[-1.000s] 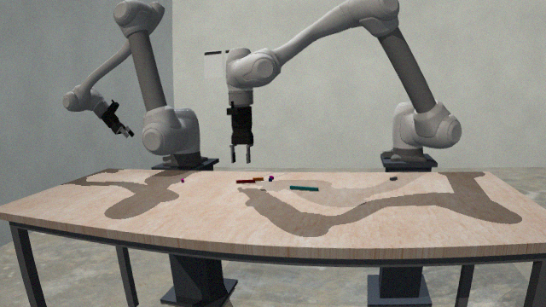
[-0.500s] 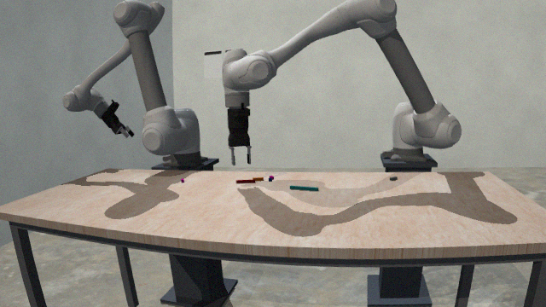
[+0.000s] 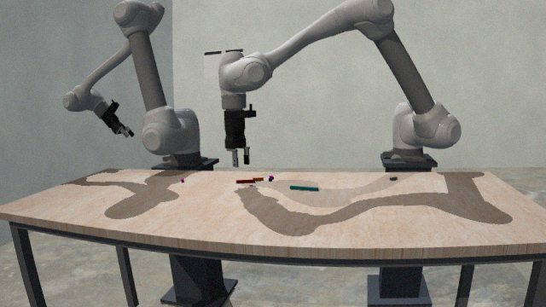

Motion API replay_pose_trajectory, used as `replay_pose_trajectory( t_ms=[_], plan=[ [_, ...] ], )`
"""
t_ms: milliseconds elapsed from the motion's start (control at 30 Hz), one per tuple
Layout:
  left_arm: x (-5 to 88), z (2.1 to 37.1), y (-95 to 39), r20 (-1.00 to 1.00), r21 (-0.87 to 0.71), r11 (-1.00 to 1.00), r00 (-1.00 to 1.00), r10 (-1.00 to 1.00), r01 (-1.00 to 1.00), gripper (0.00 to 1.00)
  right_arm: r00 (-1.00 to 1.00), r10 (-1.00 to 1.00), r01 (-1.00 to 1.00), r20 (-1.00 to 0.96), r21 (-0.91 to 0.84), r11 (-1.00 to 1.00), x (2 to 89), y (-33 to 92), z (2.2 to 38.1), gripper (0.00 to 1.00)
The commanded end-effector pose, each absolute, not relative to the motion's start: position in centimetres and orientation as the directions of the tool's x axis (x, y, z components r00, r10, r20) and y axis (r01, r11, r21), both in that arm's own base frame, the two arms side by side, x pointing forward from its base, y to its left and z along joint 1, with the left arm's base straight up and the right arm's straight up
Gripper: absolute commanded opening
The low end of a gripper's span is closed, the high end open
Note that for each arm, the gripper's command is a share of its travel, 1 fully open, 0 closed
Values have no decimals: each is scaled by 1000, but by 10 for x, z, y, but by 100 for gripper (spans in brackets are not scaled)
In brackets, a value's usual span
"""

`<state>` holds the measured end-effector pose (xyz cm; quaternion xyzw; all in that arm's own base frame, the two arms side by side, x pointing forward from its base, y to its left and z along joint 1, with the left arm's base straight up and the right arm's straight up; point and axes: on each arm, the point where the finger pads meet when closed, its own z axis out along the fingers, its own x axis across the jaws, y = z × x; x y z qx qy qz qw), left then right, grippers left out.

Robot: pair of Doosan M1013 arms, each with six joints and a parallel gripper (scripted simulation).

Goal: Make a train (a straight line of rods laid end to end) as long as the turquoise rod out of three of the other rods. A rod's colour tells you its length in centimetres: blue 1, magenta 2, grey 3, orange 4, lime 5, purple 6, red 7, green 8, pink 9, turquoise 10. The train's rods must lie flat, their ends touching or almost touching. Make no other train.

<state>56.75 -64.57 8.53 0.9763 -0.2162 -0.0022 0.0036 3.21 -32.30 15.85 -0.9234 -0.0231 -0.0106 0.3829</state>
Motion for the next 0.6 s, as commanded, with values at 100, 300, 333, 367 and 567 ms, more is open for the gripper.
replay_pose_trajectory(
  t_ms=[100,300,333,367,567],
  plan=[
    [563,84,-650,1,1,-989,989,-148,-148,100,999,34,51,38,-706,-706,32,-323,159,100],
    [559,82,-653,1,1,-1000,1000,23,23,100,999,34,51,38,-706,-706,32,-323,159,100],
    [559,81,-654,1,1,-999,999,34,34,100,999,34,51,38,-706,-706,32,-323,159,100],
    [559,81,-654,1,2,-999,999,41,41,100,999,34,51,38,-706,-706,32,-323,159,100],
    [559,81,-654,1,2,-999,999,46,46,100,999,34,51,38,-706,-706,32,-323,159,100]
  ],
)
